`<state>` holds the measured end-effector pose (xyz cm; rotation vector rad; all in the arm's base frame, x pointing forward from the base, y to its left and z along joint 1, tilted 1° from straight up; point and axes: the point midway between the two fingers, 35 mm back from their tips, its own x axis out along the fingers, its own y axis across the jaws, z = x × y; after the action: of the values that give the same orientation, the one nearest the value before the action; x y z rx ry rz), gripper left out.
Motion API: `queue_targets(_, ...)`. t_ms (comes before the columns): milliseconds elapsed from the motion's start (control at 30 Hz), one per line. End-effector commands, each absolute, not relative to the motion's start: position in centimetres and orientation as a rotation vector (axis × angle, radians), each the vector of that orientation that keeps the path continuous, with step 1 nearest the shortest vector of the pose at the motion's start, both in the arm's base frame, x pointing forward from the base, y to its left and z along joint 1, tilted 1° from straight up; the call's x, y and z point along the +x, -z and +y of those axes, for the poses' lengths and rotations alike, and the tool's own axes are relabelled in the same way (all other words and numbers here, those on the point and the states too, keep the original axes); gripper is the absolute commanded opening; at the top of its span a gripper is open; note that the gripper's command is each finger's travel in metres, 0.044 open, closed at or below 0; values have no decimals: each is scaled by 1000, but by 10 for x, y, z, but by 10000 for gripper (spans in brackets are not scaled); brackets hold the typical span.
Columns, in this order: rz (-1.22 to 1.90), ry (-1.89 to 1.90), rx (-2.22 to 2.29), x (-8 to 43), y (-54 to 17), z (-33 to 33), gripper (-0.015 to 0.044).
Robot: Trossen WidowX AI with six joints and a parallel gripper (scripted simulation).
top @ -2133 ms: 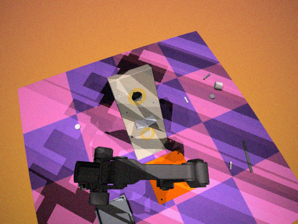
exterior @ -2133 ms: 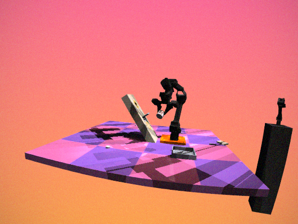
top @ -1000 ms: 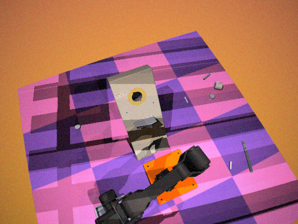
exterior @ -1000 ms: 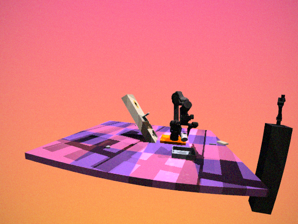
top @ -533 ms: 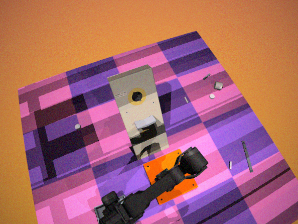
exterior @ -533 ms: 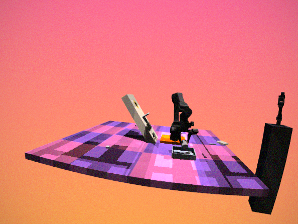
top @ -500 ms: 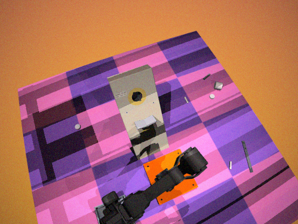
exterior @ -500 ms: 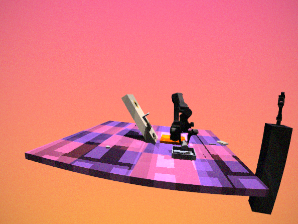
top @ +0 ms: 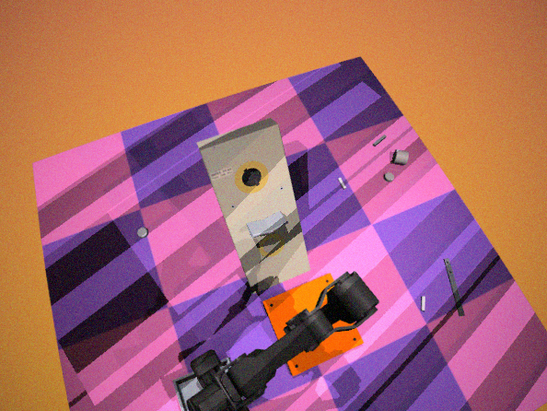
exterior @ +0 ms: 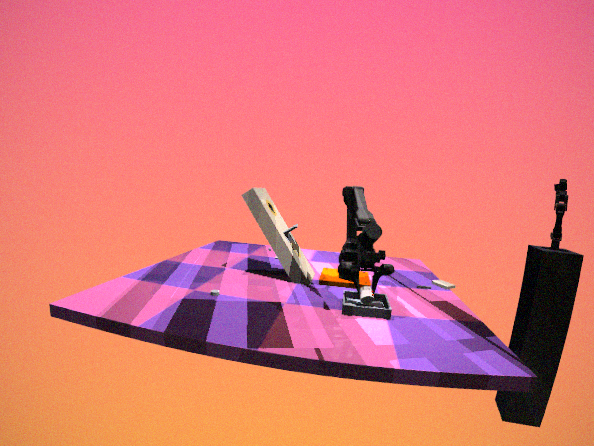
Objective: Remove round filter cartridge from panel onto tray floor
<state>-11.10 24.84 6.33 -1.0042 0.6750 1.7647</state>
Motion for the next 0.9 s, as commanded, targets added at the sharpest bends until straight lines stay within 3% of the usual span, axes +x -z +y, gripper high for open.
queue_targets(0, 673, -1766, -1002, -111, -64, 249, 263)
queue_targets(233, 673, -1766, -1002, -111, -64, 249, 440)
queue_targets(500, 674, -1766, -1002, -110, -132, 248, 440)
queue_targets(867, 666, -1769, -987, -112, -127, 252, 440)
